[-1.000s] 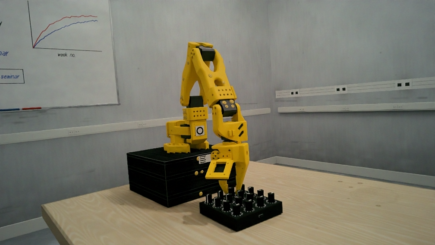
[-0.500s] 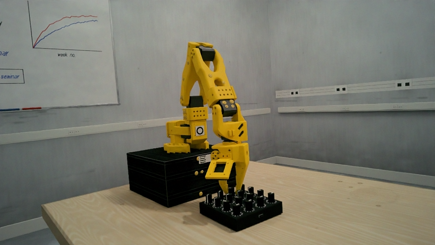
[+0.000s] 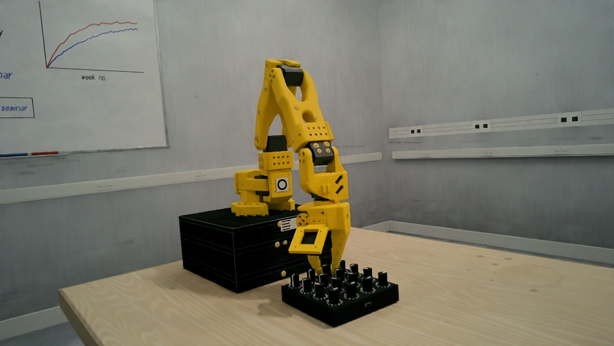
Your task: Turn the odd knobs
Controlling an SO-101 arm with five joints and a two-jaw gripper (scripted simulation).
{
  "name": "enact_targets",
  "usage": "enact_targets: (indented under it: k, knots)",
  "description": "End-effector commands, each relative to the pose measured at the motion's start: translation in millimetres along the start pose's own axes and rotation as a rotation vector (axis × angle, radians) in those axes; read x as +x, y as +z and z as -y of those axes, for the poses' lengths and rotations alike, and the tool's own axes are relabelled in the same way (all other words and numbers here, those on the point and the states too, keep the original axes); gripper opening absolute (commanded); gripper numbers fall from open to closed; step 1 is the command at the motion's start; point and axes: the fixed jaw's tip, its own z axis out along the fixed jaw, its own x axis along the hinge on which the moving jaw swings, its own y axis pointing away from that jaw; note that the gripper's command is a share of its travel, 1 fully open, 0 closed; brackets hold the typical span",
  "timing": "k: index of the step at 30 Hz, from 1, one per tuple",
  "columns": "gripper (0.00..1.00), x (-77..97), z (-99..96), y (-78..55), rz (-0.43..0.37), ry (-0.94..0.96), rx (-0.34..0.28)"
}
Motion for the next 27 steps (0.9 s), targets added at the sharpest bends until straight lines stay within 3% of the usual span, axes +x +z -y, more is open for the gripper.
enact_targets:
  k: [1,27]
  knots:
    - [0.10,0.9,1.9,0.1,-0.004,0.004,0.003]
    - [0.09,0.9,4.4,0.1,-0.004,0.004,0.003]
